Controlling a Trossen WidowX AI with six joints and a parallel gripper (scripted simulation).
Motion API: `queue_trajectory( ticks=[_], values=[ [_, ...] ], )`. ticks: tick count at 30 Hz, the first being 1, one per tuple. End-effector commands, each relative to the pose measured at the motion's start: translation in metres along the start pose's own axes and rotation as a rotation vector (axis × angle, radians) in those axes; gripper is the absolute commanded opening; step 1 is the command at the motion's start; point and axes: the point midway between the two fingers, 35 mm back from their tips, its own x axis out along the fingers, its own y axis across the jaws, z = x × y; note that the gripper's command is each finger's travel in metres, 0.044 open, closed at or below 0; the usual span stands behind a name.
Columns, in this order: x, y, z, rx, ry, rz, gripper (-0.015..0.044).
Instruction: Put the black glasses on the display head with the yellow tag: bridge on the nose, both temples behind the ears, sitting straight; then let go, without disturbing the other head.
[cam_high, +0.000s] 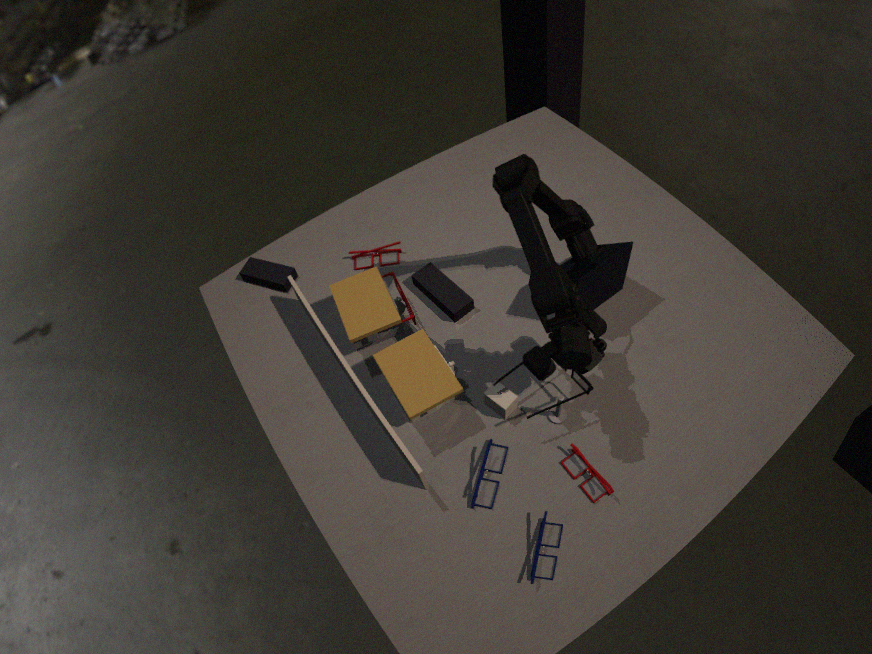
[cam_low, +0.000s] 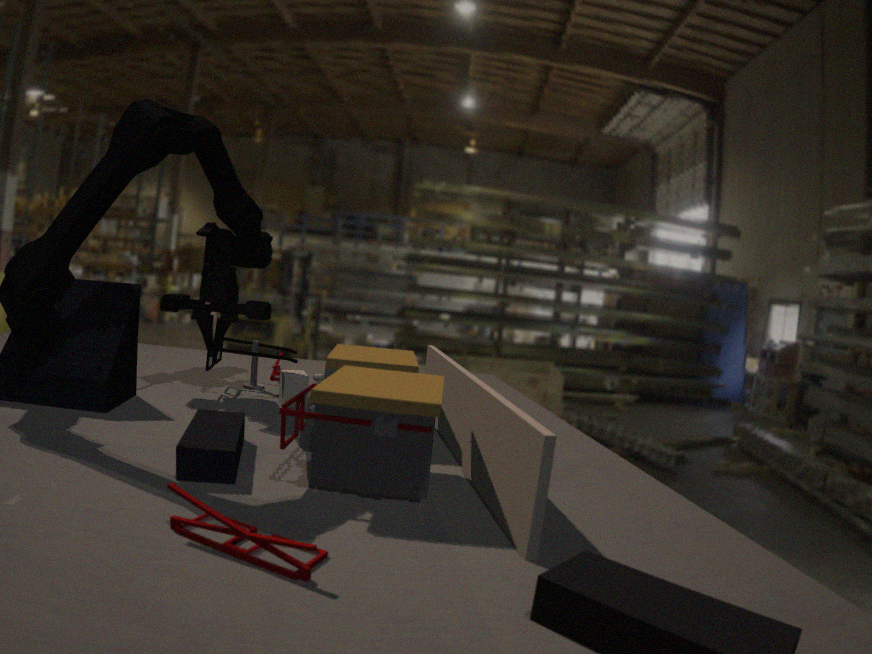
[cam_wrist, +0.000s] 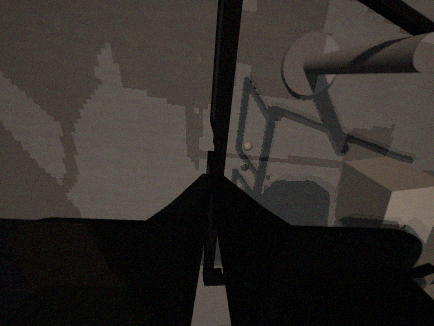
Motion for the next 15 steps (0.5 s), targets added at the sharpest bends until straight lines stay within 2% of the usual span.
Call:
queue_trajectory(
  ticks=[1, 15],
  values=[
    [-0.0003, 0.0006, -0.0039, -0.006, 0.004, -0.005, 0.0000],
    [-0.0001, 0.0028, -0.0117, -0.006, 0.004, -0.005, 0.0000]
  ],
)
